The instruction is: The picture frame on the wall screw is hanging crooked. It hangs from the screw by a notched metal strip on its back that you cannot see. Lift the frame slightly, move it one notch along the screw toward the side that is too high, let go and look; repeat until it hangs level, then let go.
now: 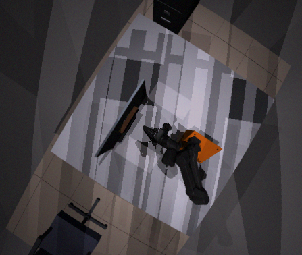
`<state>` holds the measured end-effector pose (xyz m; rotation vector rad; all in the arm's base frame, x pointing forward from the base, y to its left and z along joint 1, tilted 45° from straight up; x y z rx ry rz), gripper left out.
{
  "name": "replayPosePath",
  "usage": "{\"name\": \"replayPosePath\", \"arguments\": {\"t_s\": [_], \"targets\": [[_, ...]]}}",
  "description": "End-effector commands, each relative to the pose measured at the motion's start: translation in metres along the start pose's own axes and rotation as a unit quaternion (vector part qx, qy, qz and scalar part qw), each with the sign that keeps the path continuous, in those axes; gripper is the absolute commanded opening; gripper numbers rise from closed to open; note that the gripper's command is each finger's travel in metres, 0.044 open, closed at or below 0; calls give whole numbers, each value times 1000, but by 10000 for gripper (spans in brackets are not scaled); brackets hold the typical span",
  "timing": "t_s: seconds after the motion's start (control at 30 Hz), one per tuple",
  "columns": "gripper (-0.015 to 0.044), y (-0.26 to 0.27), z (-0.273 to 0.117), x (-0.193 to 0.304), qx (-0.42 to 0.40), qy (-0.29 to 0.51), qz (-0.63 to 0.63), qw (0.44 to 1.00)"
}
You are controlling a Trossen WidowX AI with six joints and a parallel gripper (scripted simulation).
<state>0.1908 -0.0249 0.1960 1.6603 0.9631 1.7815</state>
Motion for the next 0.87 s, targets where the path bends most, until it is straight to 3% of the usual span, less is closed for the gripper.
{"name": "replayPosePath", "arguments": {"t_s": [0.0,0.83], "targets": [[260,25,-16,0,-5,6,2,1000],[260,29,-20,0,-6,7,2,1000]]}}
Point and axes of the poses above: the point midway between the two fingers, 35 mm back from their tips, its own z axis out along the fingers, its own y axis across the jaws, x = y × z, the point moved 10 cm from there along -z, back along the fingers, and after that the axes turned 15 degrees about -z, right-handed, at the moved point
